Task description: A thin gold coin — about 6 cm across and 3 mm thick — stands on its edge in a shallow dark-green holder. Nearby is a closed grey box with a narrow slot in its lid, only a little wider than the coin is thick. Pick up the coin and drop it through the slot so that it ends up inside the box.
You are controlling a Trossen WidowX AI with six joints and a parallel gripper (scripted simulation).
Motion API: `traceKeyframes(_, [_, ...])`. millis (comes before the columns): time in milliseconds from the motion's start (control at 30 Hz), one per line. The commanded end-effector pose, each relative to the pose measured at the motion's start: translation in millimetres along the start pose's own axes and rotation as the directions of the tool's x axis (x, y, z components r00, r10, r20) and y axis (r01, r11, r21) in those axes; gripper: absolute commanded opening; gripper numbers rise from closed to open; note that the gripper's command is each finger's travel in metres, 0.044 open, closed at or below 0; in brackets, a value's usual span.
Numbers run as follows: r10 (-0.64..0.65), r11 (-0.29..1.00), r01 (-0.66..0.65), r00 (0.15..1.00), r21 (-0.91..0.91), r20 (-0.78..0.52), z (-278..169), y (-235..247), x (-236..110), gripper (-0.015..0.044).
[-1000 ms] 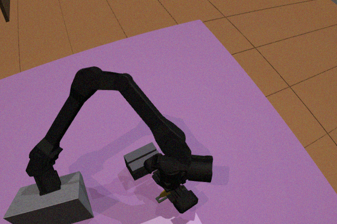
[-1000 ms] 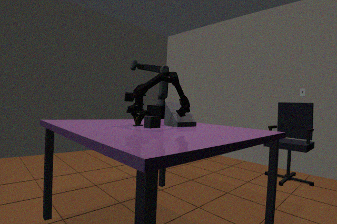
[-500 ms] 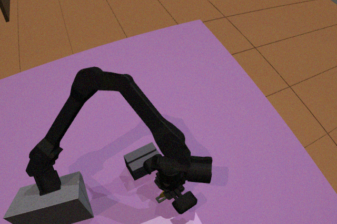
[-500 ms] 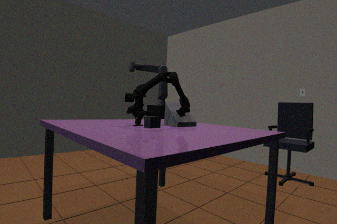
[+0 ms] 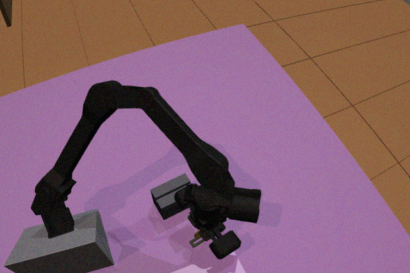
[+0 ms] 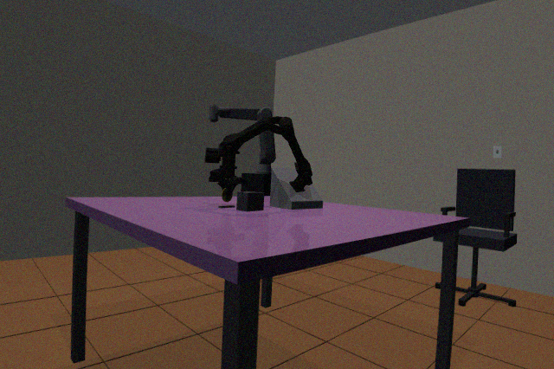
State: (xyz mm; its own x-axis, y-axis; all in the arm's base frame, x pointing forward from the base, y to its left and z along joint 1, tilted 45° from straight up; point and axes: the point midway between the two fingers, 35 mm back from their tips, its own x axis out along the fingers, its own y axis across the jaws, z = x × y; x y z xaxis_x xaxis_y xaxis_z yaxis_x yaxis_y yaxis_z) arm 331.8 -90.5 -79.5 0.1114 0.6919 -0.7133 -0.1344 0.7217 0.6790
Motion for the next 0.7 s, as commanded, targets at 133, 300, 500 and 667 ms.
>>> traceKeyframes(133, [-0.007, 1.0, 0.007, 1.0, -0.011, 0.0, 2.2, -0.9, -21.1, 0.0])
traceKeyframes(300, [-0.007, 1.0, 0.007, 1.0, -0.009, 0.0, 2.1, -0.8, -34.1, 0.0])
traceKeyframes(500, [-0.007, 1.0, 0.007, 1.0, -0.009, 0.0, 1.3, -0.3, -49.5, 0.0])
traceKeyframes(667, [-0.006, 1.0, 0.006, 1.0, -0.01, 0.0, 0.1, 0.4, -62.3, 0.0])
